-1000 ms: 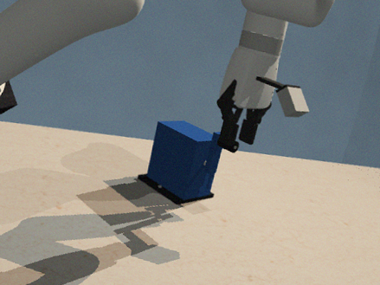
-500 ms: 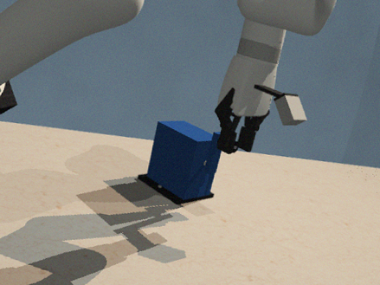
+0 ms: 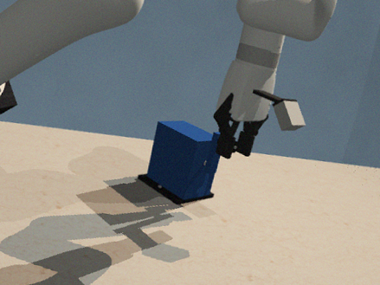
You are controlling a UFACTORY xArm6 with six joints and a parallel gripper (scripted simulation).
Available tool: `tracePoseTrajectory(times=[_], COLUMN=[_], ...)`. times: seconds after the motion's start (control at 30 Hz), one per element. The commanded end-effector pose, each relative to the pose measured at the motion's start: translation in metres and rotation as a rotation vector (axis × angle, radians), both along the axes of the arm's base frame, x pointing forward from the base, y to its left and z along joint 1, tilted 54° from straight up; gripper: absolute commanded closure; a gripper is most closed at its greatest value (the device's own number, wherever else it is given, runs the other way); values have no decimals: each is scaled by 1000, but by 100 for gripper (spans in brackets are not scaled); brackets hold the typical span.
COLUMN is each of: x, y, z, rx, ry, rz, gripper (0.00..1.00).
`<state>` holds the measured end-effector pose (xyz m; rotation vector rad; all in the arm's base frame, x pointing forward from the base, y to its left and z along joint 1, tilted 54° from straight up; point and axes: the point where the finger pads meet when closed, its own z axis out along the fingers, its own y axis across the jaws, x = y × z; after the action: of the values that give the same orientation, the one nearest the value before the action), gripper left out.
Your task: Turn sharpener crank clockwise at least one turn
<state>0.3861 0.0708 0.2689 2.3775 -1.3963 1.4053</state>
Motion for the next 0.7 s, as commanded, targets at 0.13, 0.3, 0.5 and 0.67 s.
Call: tracePoseTrajectory(times=[0.13, 0.3, 0.5, 0.67], x=[1, 1, 1, 1], y=[0, 0, 0, 0], z=[0, 0, 0, 0], rx=[1, 1, 1, 1], ry=[-2, -2, -2, -2], rz=[1, 1, 1, 1], gripper=[46, 46, 46, 100])
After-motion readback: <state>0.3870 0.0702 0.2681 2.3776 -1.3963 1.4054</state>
